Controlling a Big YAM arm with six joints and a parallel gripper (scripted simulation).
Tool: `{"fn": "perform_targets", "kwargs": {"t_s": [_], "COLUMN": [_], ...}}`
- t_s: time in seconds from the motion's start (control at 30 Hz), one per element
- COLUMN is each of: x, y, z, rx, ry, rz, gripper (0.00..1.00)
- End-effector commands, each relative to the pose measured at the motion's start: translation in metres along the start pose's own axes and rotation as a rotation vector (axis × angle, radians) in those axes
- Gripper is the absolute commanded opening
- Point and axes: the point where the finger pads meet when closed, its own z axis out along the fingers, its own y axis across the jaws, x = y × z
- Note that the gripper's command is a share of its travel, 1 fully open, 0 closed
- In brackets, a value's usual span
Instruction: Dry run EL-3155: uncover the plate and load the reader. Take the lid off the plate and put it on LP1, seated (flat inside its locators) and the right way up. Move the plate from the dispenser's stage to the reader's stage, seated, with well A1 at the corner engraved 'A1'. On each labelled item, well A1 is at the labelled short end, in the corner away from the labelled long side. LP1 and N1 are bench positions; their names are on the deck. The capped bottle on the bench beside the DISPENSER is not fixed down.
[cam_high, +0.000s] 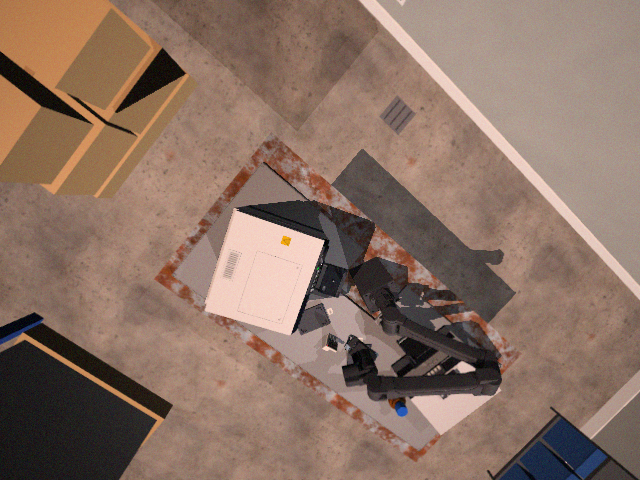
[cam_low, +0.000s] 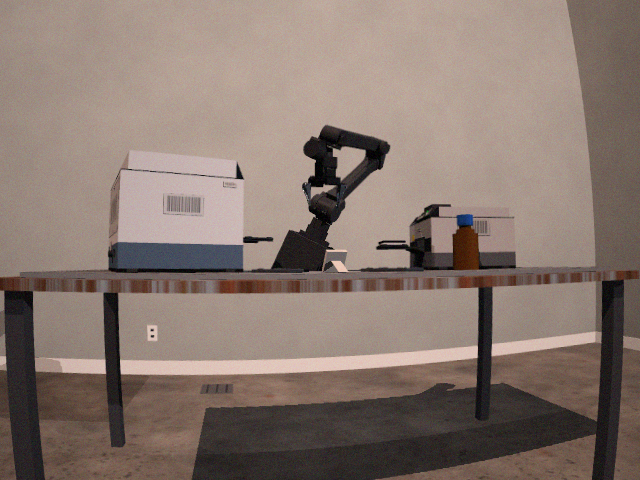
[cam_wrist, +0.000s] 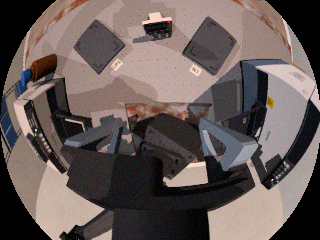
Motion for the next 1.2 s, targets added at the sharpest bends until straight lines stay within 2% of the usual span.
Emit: {"fn": "perform_targets", "kwargs": {"t_s": [0.0,0.1,0.13,0.2,0.23,0.33,0.37,0.43,0.47,0.5,0.53,0.6,0.67,0.7,0.77,0.8,0.87,0.9,0.97,1.0,1.13,1.17], "x": [-0.01,-0.01,-0.011,-0.014,-0.015,-0.02,-0.022,-0.025,-0.026,-0.027,-0.028,-0.03,-0.03,-0.03,-0.029,-0.029,-0.028,-0.027,-0.026,-0.025,-0.019,-0.017], "y": [0.019,0.024,0.022,0.034,0.037,0.048,0.051,0.062,0.065,0.07,0.074,0.084,0.084,0.084,0.099,0.105,0.116,0.12,0.128,0.133,0.151,0.155], "z": [0.0,0.0,-0.002,0.0,0.001,0.003,0.004,0.006,0.006,0.007,0.007,0.007,0.007,0.007,0.01,0.01,0.012,0.012,0.013,0.014,0.016,0.016], "rx": [0.017,0.015,0.051,0.043,0.076,0.076,0.109,0.091,0.123,0.117,0.145,0.132,0.132,0.162,0.138,0.161,0.147,0.169,0.16,0.176,0.173,0.18], "ry": [0.046,0.033,0.045,0.034,0.055,0.038,0.054,0.046,0.056,0.052,0.055,0.046,0.046,0.046,0.047,0.043,0.041,0.032,0.033,0.023,0.022,0.006], "rz": [0.002,0.002,0.022,0.015,0.021,0.014,0.02,0.014,0.017,0.016,0.015,0.013,0.013,0.017,0.001,0.0,-0.007,-0.002,-0.003,0.0,0.001,0.004], "gripper": [1.0,1.0,1.0,1.0,1.0,1.0,1.0,1.0,1.0,1.0,1.0,1.0,1.0,1.0,1.0,1.0,1.0,1.0,1.0,1.0,1.0,1.0]}}
